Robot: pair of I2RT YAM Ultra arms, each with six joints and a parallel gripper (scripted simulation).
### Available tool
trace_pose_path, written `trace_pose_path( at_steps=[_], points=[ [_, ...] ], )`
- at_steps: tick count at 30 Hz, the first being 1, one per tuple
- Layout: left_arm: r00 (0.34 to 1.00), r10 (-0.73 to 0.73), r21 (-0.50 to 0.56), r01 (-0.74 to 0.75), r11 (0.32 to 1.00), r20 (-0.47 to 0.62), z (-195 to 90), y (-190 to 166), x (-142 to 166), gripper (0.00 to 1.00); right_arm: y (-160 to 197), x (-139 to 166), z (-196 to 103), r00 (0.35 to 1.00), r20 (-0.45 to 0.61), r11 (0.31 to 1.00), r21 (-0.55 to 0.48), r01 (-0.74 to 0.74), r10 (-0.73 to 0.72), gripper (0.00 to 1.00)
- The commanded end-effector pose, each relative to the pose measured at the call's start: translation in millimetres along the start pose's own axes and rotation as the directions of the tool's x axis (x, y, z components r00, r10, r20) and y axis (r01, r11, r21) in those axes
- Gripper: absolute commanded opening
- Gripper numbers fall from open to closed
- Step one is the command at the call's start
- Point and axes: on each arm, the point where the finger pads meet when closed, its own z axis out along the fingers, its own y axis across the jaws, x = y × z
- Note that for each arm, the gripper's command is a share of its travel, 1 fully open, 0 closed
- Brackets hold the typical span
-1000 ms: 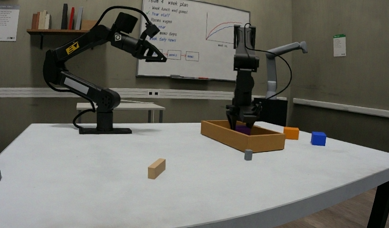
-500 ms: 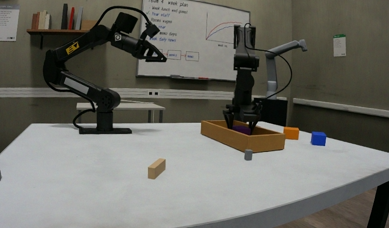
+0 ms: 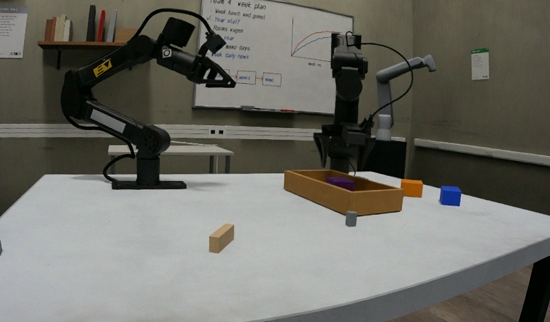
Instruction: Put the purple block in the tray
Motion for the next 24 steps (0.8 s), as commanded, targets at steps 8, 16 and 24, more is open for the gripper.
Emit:
trace_pose_path(
  at_steps=[8, 16, 24],
  points=[
    [0.975, 0.163, 0.0, -0.165, 0.986, 0.151, -29.2, 3.4, 10.2, 1.0, -0.8, -3.5, -3.4, 1.0, 0.018, 1.0, 0.002, -0.001, 0.001, 1.0],
    [0.913, 0.282, 0.013, -0.299, 0.954, 0.294, -50.4, 5.1, 36.2, 1.0, -0.8, -3.5, -3.4, 1.0, 0.018, 1.0, 0.002, -0.001, 0.001, 1.0],
    [0.878, 0.319, 0.006, -0.344, 0.939, 0.357, -59.4, 7.6, 47.3, 1.0, -0.8, -3.5, -3.4, 1.0, 0.018, 1.0, 0.002, -0.001, 0.001, 1.0]
  ],
)
